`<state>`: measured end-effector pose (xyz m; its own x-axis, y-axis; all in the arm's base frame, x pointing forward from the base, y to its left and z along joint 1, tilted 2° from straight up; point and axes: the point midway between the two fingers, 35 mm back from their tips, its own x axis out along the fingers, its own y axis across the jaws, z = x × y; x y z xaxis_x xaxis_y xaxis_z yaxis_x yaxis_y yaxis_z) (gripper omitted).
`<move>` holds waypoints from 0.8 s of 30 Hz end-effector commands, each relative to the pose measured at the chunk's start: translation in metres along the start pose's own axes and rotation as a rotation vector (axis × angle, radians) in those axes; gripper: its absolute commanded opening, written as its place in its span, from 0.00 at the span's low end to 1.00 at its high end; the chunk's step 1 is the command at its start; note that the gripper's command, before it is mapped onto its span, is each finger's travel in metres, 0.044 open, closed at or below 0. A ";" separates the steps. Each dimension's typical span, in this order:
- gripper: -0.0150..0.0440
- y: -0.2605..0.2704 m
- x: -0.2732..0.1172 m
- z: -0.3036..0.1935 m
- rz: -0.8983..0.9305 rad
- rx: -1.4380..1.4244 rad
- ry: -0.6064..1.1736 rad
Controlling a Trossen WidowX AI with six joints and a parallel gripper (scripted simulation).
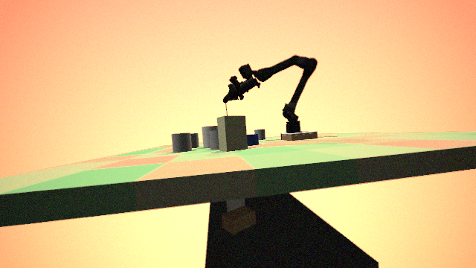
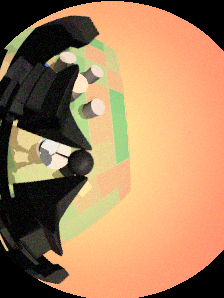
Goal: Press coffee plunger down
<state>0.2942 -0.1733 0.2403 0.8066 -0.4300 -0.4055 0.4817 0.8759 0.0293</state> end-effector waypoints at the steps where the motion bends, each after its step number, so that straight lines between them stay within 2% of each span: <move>1: 0.46 -0.001 0.012 -0.028 -0.002 0.008 0.071; 24: 0.46 0.000 0.032 -0.060 -0.002 0.009 0.071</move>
<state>0.3025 -0.1761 0.2101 0.8162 -0.4364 -0.3787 0.4811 0.8762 0.0273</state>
